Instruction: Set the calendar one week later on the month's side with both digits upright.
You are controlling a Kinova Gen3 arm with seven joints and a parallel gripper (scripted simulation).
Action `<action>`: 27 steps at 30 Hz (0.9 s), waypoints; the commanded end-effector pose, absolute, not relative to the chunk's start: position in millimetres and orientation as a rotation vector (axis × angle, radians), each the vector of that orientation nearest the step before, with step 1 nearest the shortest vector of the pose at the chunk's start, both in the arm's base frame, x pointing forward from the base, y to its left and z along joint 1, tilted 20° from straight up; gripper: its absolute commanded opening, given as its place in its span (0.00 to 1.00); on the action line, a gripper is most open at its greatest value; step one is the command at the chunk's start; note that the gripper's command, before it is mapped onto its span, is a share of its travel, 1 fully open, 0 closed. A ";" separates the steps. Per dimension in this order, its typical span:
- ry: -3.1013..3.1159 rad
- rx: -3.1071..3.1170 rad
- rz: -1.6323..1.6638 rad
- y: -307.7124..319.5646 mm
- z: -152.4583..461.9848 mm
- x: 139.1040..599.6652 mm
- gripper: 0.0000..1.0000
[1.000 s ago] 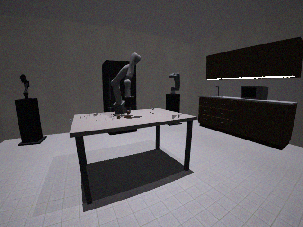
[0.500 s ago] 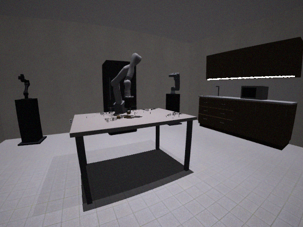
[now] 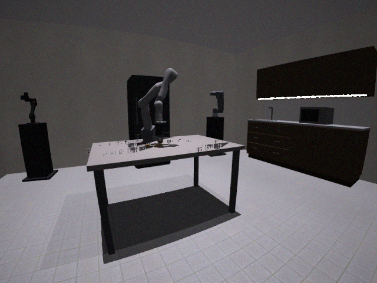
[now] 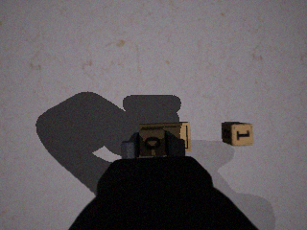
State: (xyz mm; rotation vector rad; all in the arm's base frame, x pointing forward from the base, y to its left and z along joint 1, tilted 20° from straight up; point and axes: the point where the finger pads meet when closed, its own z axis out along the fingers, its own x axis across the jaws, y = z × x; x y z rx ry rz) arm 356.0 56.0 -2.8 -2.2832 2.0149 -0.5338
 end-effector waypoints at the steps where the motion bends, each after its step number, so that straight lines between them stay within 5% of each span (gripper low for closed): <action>1: 2.021 -2.288 -0.539 52.5 -6.2 355.6 0.57; 27: 2.021 -2.288 -0.539 51.4 -11.5 357.3 0.57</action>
